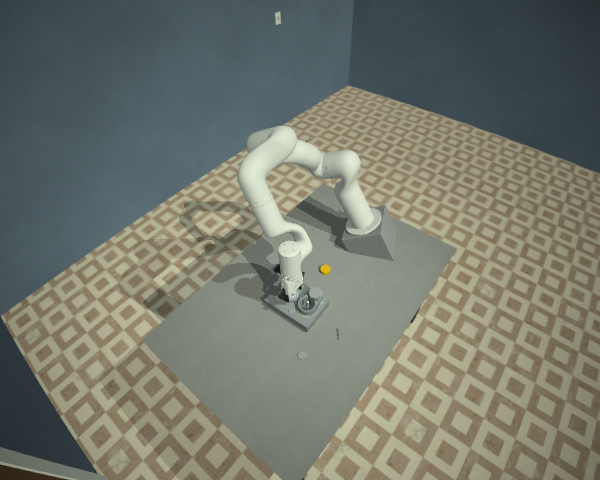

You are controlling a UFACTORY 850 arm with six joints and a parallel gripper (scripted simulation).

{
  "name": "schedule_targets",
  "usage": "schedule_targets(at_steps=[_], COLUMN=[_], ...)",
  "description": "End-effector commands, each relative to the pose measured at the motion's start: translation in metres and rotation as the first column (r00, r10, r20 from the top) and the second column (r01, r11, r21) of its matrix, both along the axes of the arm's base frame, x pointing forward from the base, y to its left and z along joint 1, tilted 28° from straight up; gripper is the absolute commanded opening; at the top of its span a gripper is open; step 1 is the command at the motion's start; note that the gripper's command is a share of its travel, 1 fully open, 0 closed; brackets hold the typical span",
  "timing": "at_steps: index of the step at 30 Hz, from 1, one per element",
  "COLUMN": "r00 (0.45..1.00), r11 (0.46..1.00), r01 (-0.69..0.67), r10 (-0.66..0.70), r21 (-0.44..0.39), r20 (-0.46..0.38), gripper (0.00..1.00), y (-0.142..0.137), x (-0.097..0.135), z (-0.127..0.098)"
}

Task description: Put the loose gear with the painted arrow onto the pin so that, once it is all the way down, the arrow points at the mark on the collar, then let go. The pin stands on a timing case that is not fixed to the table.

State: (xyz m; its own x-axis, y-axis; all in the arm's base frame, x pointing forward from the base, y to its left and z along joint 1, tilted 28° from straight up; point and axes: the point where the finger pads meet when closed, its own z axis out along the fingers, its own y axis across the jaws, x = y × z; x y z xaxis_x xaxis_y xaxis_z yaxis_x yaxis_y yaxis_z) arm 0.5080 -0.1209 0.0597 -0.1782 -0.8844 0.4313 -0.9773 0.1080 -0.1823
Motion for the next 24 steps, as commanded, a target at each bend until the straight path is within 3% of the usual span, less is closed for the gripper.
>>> schedule_targets(at_steps=[1,24], r00=[1.0,1.0], r11=[1.0,1.0], r01=[0.0,0.0], r10=[0.0,0.0], r21=[0.0,0.0], r20=[0.002,0.002], gripper=[0.93,0.93], y=[-0.002,-0.008], x=[0.001,0.003], z=[-0.003,-0.015])
